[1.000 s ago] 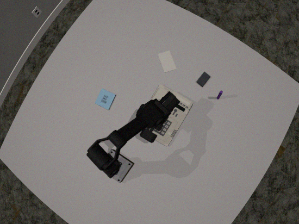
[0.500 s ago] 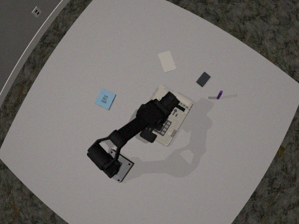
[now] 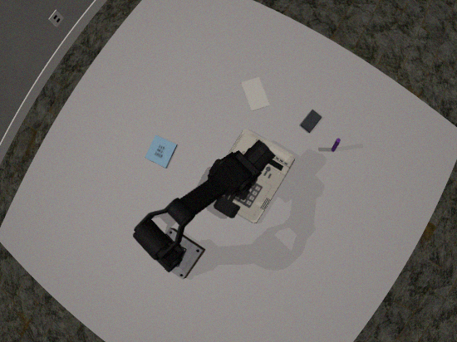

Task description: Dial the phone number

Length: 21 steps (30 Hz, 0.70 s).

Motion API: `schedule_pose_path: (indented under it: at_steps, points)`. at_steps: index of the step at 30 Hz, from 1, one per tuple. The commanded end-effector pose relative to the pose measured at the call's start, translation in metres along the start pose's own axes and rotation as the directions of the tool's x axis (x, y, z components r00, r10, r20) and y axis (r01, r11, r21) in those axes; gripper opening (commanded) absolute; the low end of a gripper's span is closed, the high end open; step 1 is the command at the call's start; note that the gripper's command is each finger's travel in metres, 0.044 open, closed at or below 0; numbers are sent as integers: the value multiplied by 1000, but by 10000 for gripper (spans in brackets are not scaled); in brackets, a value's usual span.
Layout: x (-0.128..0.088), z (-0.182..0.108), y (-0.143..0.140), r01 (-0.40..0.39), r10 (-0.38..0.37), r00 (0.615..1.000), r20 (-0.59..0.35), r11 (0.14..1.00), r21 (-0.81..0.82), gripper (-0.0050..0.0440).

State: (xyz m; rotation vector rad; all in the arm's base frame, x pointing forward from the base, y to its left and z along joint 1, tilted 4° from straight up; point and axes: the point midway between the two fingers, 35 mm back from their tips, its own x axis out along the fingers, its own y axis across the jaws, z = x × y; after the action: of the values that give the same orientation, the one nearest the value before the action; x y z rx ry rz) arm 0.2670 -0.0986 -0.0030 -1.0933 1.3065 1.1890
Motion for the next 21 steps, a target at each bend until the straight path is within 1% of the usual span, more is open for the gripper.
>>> schedule_pose_path:
  at_steps: [1,14,16,19,21]
  points:
    - [2,1,0,-2,2,1000,4,1000,5,-50]
    - [1,1,0,-2,2,1000,4,1000,5,-50]
    - [-6,0,0,-2,2,1000,4,1000,5,-50]
    - [-26,0,0,-2,2,1000,4,1000,5,-50]
    - [-28,0,0,-2,2,1000,4,1000,5,-50]
